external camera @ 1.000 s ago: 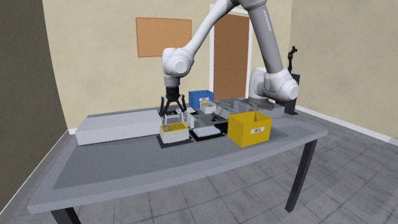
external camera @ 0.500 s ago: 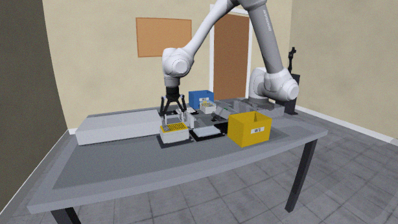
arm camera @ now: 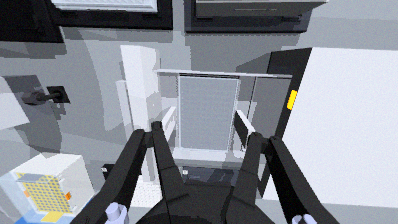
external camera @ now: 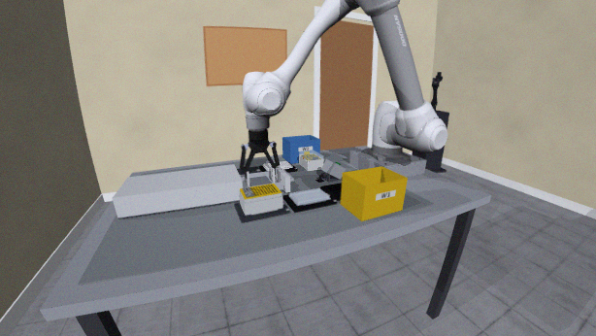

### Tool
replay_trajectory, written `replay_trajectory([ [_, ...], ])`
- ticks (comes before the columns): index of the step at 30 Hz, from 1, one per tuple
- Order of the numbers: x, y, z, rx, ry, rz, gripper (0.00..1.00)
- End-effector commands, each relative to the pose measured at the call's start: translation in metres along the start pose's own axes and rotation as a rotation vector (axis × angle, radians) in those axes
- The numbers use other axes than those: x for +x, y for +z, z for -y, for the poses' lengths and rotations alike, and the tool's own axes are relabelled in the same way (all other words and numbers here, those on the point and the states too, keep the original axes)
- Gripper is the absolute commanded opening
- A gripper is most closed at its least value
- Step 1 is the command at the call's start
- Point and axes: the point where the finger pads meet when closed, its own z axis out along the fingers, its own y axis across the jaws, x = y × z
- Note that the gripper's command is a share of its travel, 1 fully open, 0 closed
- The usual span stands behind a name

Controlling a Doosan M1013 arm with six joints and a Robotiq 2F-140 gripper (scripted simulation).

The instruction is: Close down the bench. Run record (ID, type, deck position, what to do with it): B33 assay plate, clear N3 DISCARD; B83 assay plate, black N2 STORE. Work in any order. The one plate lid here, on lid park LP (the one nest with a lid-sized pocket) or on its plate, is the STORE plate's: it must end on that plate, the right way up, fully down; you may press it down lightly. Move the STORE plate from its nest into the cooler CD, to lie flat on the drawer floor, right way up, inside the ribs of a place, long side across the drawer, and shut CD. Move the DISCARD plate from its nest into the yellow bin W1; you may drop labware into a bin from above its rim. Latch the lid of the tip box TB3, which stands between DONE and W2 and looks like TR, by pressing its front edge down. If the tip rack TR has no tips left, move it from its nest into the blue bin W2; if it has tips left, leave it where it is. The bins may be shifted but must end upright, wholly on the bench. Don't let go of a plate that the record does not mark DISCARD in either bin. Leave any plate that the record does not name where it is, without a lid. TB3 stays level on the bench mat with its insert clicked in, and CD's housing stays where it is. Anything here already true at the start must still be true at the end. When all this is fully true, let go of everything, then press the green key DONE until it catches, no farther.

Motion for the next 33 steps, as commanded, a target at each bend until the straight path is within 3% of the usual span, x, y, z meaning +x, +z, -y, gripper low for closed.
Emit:
replay_trajectory([
  [1,0.0,0.0,0.0,0.0,0.0,0.0,0.66],
  [16,0.0,0.0,0.0,0.0,0.0,0.0,0.66],
  [33,0.0,-0.02,0.0,0.0,0.0,0.0,0.66],
])
